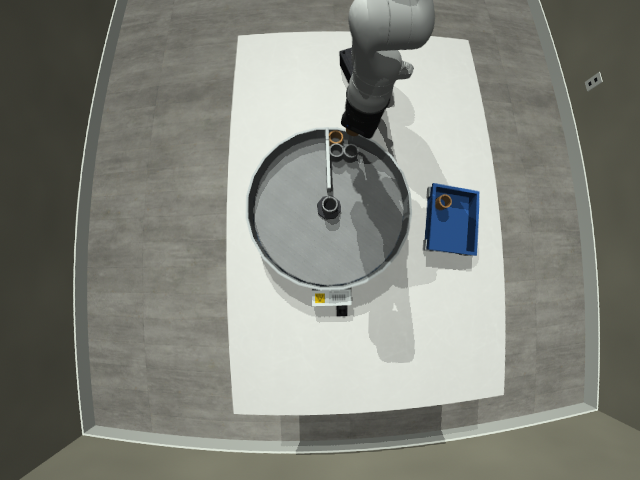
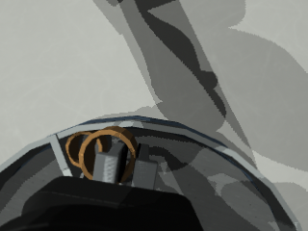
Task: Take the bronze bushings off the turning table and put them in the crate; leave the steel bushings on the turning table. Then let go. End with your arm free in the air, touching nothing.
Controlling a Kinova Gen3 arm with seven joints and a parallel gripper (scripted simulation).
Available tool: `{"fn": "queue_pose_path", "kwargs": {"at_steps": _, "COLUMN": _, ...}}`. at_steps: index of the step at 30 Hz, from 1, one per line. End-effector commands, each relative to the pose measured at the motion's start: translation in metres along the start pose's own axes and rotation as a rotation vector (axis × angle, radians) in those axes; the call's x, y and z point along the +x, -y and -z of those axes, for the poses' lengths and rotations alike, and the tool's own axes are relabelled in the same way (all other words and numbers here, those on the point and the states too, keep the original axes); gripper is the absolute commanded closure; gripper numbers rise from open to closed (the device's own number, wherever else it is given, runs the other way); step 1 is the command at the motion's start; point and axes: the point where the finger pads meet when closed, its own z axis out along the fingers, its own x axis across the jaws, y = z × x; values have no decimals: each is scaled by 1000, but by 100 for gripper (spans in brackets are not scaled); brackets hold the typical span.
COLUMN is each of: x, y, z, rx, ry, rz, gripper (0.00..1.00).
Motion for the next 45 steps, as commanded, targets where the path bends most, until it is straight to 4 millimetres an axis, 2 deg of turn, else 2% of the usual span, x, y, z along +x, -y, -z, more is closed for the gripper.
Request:
{"fn": "queue_pose_path", "kwargs": {"at_steps": 1, "x": 2, "y": -4, "z": 5, "rx": -15, "ry": -8, "rz": -1, "gripper": 100}}
{"fn": "queue_pose_path", "kwargs": {"at_steps": 9, "x": 2, "y": -4, "z": 5, "rx": -15, "ry": -8, "rz": -1, "gripper": 100}}
{"fn": "queue_pose_path", "kwargs": {"at_steps": 14, "x": 59, "y": -18, "z": 5, "rx": -14, "ry": -8, "rz": -1, "gripper": 100}}
{"fn": "queue_pose_path", "kwargs": {"at_steps": 26, "x": 59, "y": -18, "z": 5, "rx": -14, "ry": -8, "rz": -1, "gripper": 100}}
{"fn": "queue_pose_path", "kwargs": {"at_steps": 31, "x": 117, "y": -33, "z": 6, "rx": -15, "ry": -9, "rz": -1, "gripper": 100}}
{"fn": "queue_pose_path", "kwargs": {"at_steps": 43, "x": 117, "y": -33, "z": 6, "rx": -15, "ry": -9, "rz": -1, "gripper": 100}}
{"fn": "queue_pose_path", "kwargs": {"at_steps": 45, "x": 140, "y": -39, "z": 7, "rx": -16, "ry": -10, "rz": -2, "gripper": 100}}
